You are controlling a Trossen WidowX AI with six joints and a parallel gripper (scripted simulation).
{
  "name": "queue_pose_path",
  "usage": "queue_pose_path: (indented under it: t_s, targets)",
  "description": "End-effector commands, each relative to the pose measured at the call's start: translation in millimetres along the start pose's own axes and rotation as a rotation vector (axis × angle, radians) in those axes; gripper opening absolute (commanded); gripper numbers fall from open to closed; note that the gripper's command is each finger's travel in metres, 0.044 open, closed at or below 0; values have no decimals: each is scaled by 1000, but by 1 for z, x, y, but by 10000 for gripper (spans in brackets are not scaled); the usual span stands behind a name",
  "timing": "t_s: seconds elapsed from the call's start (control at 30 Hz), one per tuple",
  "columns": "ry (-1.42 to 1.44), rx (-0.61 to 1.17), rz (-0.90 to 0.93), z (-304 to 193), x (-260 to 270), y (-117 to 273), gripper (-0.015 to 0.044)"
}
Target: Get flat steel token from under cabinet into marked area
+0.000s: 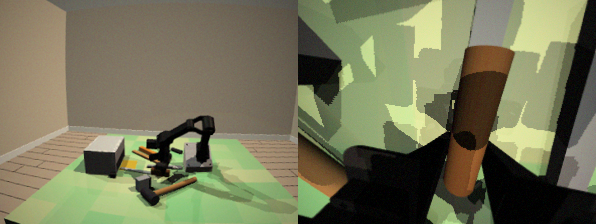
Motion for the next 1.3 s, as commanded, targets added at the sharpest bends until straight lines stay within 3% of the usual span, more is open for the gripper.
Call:
queue_pose_path:
  t_s: [0.0, 1.27]
  targets:
    - [10, -1, 2, 6, 0, 0, 0]
    - [14, -2, 1, 50, -12, 1, 0]
Point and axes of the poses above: the point midway between the two fingers, 35 mm back from their tips, its own y axis back along the fingers, its own x axis across the jaws, z = x × y, the point moved 2 cm from there along y, back along the fingers, and after that the axes turned 13 degrees about y, right-handed, at the moved point
